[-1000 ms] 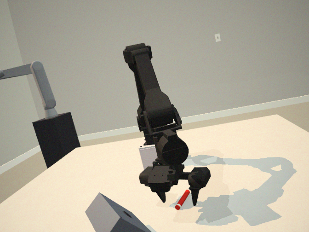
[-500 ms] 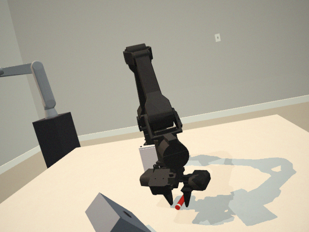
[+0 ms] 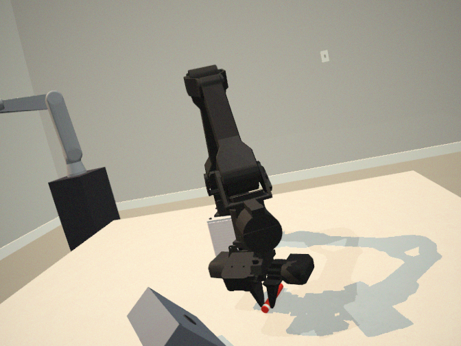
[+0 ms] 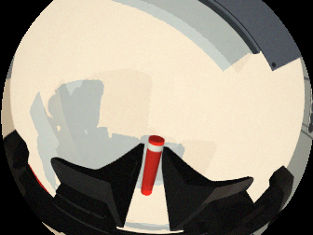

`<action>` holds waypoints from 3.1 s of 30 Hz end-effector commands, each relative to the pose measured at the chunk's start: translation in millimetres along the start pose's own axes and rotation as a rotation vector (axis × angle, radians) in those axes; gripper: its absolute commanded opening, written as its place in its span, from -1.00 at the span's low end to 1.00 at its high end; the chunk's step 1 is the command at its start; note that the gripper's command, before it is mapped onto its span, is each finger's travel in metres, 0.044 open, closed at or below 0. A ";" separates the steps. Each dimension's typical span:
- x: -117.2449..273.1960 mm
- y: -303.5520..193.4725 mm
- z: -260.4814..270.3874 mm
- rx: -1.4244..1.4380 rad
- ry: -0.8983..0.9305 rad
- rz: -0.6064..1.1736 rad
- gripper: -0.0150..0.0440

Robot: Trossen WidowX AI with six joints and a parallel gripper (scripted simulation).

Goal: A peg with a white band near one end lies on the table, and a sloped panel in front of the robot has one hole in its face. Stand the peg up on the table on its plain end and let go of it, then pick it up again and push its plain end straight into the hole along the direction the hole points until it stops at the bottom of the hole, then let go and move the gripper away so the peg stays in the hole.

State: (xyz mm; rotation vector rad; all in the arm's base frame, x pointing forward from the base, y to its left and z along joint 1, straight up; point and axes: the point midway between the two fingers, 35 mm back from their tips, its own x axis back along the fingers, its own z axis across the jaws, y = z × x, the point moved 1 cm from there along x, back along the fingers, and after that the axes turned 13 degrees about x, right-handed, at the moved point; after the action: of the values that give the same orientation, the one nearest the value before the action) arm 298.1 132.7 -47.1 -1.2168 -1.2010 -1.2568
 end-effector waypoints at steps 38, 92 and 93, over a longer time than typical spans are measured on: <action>15.4 -14.0 3.6 0.001 -0.058 -0.251 -0.33; 32.3 -48.0 11.7 0.003 -0.162 -0.703 -0.33; 32.4 -48.7 11.9 0.003 -0.164 -0.711 -0.33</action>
State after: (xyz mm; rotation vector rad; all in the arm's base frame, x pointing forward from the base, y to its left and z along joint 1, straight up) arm 252.3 147.1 -16.2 -0.9312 -1.8317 -1.6605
